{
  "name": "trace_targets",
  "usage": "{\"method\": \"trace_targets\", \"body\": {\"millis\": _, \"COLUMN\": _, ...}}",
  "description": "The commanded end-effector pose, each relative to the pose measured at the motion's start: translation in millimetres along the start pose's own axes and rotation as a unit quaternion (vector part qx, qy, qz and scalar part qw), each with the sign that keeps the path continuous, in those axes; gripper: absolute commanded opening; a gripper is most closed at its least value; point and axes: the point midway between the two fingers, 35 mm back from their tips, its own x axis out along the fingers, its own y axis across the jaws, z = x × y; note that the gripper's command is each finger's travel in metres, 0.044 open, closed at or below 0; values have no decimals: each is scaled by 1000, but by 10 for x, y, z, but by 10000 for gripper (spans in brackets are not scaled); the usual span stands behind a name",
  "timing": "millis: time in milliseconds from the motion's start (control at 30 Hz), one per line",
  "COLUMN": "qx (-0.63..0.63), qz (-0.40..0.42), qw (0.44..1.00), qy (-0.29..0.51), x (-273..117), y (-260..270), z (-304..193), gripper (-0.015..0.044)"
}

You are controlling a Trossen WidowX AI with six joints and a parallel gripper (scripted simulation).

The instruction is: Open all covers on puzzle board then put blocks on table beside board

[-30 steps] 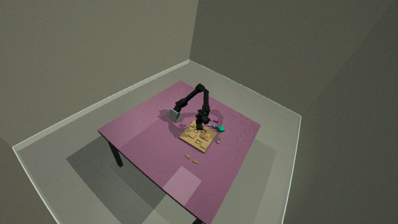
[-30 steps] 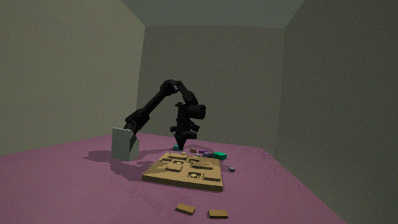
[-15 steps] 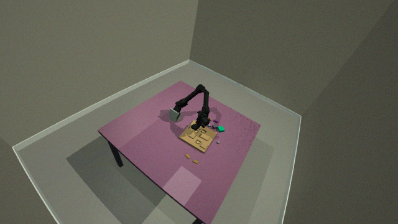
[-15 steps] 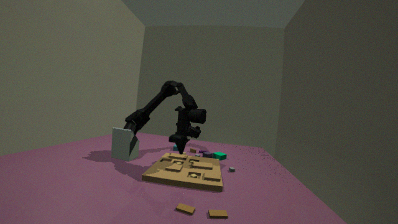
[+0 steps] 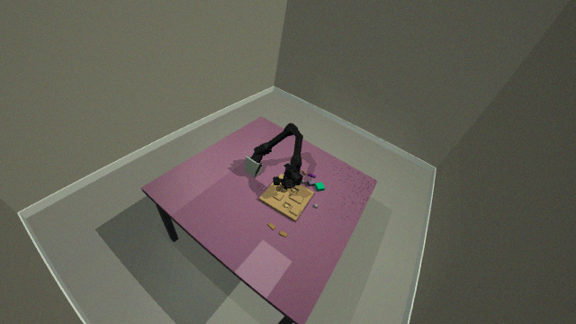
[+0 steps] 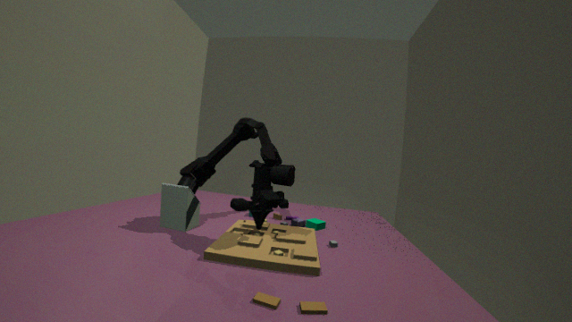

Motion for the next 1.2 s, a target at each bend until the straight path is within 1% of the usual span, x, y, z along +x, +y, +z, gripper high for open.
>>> {"method": "trace_targets", "body": {"millis": 0, "qx": 43, "qz": -1, "qw": 999, "qy": 5, "x": 54, "y": -32, "z": -14, "gripper": 0}}
{"method": "trace_targets", "body": {"millis": 467, "qx": 43, "qz": -1, "qw": 999, "qy": 5, "x": 166, "y": -28, "z": -16, "gripper": 0}}
{"method": "trace_targets", "body": {"millis": 1033, "qx": 43, "qz": -1, "qw": 999, "qy": 5, "x": 203, "y": -101, "z": 5, "gripper": 0}}
{"method": "trace_targets", "body": {"millis": 1100, "qx": 66, "qz": -1, "qw": 998, "qy": 5, "x": 203, "y": -101, "z": 5, "gripper": 0}}
{"method": "trace_targets", "body": {"millis": 1167, "qx": 119, "qz": -1, "qw": 993, "qy": 5, "x": 203, "y": -102, "z": 5, "gripper": 0}}
